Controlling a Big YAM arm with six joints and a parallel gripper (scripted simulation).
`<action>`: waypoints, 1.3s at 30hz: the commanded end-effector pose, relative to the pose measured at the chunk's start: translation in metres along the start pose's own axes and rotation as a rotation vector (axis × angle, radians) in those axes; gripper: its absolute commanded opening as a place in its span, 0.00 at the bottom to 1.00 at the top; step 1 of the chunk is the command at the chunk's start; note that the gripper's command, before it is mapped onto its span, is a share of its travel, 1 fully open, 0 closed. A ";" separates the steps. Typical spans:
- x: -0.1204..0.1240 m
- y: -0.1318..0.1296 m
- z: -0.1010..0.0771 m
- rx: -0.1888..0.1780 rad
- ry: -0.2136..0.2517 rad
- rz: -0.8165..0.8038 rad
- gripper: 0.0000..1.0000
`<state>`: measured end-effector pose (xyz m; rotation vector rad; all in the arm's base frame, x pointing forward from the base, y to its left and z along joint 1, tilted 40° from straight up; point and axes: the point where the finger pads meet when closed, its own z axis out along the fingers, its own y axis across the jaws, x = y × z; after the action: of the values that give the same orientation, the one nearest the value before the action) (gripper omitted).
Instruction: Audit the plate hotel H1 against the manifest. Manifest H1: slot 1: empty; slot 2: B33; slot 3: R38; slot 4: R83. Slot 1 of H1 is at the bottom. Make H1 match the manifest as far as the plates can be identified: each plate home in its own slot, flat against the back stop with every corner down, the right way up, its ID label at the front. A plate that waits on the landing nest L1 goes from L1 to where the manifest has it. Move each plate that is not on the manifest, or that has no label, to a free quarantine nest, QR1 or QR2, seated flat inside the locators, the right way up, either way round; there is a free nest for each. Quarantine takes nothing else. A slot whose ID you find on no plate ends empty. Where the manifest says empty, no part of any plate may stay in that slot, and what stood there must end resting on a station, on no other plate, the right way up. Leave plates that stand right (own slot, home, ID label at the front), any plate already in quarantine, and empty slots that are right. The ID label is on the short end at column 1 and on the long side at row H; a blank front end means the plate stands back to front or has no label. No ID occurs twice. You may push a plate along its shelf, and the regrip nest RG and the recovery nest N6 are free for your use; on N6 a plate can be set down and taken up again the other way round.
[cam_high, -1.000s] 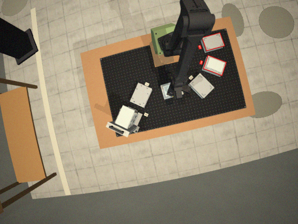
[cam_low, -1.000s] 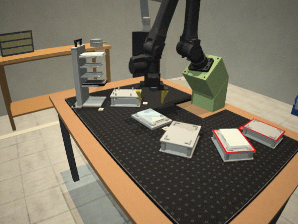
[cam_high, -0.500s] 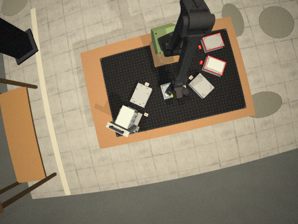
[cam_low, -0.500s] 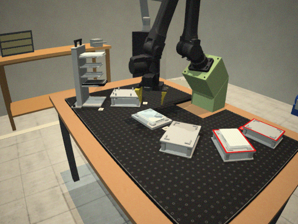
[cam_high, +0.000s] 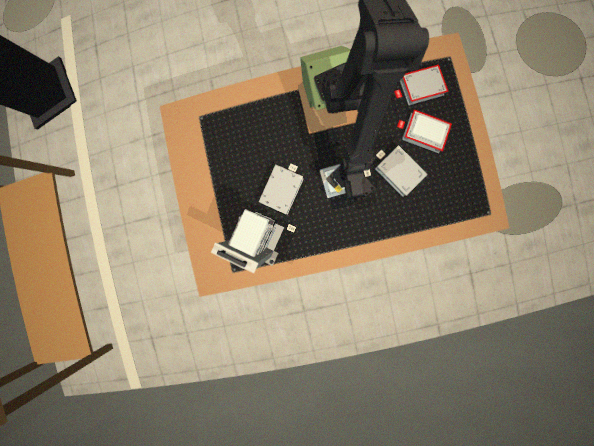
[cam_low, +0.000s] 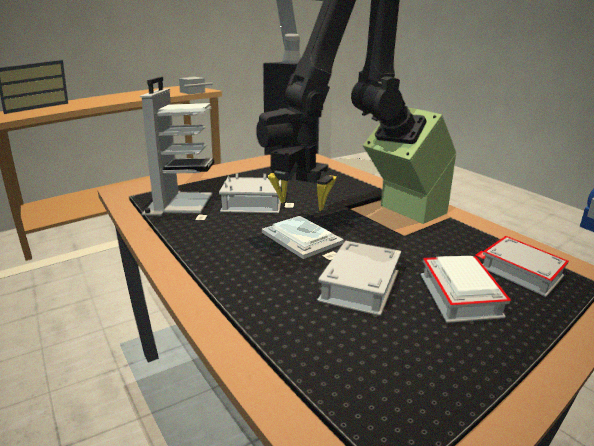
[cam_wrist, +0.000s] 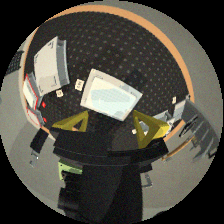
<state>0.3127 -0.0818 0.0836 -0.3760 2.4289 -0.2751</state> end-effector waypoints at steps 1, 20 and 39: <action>0.000 -0.001 -0.003 0.005 -0.008 0.115 1.00; 0.000 -0.001 -0.003 0.004 -0.009 0.455 1.00; 0.000 -0.002 -0.003 0.004 -0.010 0.796 1.00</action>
<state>0.3127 -0.0818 0.0836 0.4713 2.3927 0.0342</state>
